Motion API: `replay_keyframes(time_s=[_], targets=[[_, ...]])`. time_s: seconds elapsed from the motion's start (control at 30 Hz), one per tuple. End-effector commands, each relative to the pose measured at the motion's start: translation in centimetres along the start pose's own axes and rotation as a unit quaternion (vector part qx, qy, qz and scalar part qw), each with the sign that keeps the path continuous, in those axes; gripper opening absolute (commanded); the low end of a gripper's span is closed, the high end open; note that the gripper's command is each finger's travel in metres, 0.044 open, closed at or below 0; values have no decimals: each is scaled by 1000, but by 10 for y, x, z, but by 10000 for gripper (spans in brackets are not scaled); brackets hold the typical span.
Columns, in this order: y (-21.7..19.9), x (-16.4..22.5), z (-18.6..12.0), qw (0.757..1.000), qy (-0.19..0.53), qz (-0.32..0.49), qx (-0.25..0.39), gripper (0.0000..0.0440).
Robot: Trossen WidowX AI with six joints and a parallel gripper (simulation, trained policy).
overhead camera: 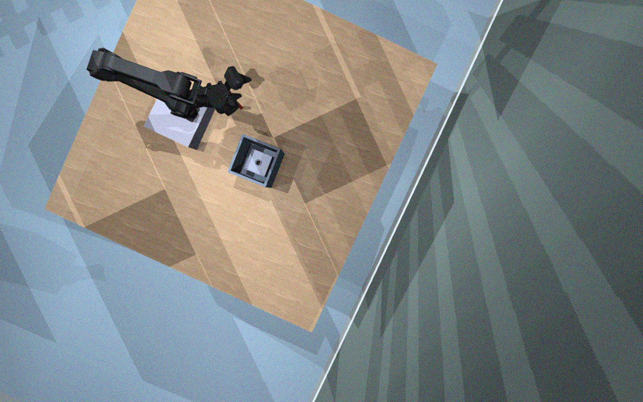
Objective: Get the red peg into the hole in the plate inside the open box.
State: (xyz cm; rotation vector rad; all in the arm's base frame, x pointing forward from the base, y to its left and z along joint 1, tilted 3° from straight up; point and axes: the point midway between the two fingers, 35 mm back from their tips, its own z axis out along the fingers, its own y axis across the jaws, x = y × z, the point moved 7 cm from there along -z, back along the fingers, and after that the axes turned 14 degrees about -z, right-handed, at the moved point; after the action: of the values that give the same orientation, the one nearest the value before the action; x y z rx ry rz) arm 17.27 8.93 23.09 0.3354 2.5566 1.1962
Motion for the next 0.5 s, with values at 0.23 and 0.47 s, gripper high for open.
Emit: replay_keyframes(time_s=[0.23,0.47], targets=[[-8,20,6,981,61,159,92,440],[-11,31,12,951,78,248,165,440]])
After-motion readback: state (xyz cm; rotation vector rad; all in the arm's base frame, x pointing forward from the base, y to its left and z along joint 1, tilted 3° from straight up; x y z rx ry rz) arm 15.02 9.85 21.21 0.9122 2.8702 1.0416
